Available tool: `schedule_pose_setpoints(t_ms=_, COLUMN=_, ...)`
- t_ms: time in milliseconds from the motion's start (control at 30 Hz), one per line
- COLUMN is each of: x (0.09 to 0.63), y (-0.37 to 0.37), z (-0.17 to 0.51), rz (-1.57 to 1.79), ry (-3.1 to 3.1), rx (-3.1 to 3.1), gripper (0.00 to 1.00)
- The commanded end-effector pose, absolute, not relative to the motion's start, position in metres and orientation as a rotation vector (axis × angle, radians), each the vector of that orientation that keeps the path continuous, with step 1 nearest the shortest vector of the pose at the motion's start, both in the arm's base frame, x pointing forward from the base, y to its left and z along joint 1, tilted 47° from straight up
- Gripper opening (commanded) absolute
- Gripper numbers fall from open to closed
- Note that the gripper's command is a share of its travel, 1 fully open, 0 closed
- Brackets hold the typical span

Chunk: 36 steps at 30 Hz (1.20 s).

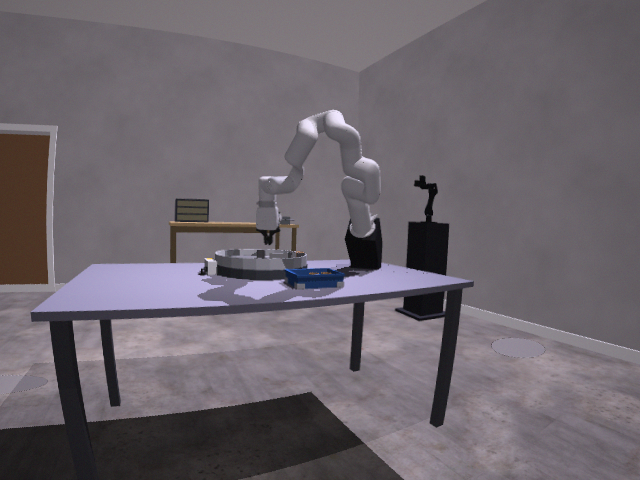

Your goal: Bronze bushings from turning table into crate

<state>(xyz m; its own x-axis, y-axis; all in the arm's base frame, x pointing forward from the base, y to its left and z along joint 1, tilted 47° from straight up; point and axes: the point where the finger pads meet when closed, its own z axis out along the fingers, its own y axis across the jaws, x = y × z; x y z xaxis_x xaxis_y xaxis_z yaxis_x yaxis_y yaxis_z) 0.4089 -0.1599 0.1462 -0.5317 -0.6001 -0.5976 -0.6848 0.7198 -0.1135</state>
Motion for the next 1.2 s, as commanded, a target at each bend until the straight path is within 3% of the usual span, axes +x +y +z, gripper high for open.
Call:
schedule_pose_setpoints(t_ms=0, x=0.386, y=-0.154, z=0.135, rz=0.036, ry=2.406, rx=-1.047, gripper=0.1)
schedule_pose_setpoints(t_ms=1167, x=0.324, y=-0.132, z=0.101, rz=-0.346, ry=2.58, rx=-1.354, gripper=0.1)
